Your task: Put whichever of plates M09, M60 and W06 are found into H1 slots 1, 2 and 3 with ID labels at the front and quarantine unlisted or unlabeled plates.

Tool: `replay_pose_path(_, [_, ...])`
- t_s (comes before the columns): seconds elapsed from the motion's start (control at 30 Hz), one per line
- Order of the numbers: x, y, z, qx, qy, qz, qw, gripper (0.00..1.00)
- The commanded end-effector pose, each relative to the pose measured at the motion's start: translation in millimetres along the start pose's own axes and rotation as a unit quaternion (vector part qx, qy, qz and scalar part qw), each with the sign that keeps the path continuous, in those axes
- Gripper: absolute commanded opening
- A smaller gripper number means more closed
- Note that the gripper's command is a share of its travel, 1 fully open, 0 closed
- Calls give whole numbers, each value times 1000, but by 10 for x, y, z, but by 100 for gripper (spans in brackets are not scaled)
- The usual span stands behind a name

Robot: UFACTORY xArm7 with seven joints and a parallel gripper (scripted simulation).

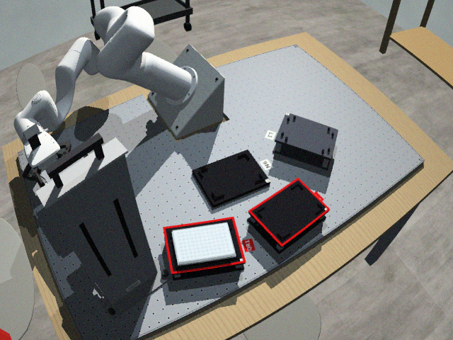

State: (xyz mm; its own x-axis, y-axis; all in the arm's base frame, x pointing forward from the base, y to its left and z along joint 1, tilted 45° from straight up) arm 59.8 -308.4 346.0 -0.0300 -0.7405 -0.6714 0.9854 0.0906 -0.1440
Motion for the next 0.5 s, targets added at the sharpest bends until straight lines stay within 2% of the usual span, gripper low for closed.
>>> replay_pose_path(0.0, [-6, 1, 1, 0, -1, -1, 1000, 0])
replay_pose_path(0.47, [21, 1, -1, 0, -1, -1, 1000, 0])
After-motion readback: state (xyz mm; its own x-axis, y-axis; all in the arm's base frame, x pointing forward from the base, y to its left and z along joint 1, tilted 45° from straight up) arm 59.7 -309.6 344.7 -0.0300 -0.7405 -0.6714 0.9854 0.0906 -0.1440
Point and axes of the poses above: the point where the finger pads meet when closed, its own y axis out along the fingers, its own z axis across the jaws, x = y × z, the point moved 8 cm from there along -y, back along the fingers, and after that the axes turned 3 degrees about -y, right-handed, at the moved point
